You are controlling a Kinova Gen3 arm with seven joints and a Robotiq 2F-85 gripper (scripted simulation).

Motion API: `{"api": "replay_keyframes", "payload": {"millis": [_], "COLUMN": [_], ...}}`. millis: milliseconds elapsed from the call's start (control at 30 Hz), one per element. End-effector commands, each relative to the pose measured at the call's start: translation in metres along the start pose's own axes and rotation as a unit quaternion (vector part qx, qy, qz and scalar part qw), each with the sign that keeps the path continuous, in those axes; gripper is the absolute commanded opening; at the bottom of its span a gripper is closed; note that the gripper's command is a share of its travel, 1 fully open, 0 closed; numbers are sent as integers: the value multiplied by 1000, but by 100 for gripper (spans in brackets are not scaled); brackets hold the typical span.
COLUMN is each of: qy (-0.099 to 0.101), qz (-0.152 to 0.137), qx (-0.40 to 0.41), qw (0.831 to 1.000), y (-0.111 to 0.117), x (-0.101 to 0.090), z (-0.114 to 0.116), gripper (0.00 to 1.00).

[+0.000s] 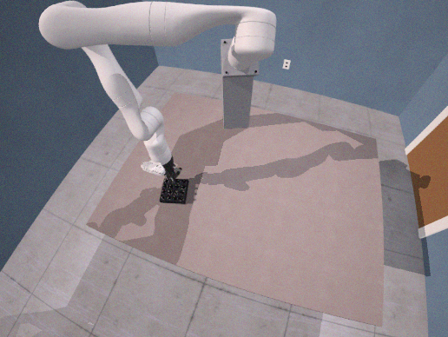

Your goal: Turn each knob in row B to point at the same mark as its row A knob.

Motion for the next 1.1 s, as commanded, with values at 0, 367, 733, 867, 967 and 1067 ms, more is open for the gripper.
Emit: {"api": "replay_keyframes", "payload": {"millis": [0, 367, 733, 867, 967, 1067], "qy": [-1, -1, -1, -1, -1, -1], "qz": [0, 0, 0, 0, 0, 0], "qx": [0, 0, 0, 0, 0, 0], "qw": [1000, 1000, 1000, 1000, 1000, 1000], "y": [0, 0, 0, 0, 0, 0], "x": [0, 0, 1, 4, 7, 8], "z": [0, 0, 0, 0, 0, 0], "gripper": [19, 19, 19, 19, 19, 19]}}
Point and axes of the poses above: the point where the finger pads meet when closed, its own x axis out along the fingers, its own z axis across the jaws, y = z × x, the point moved 9 cm from there along -x, back along the fingers, and after that the axes turned 1 degree about -x, right-handed, at the moved point
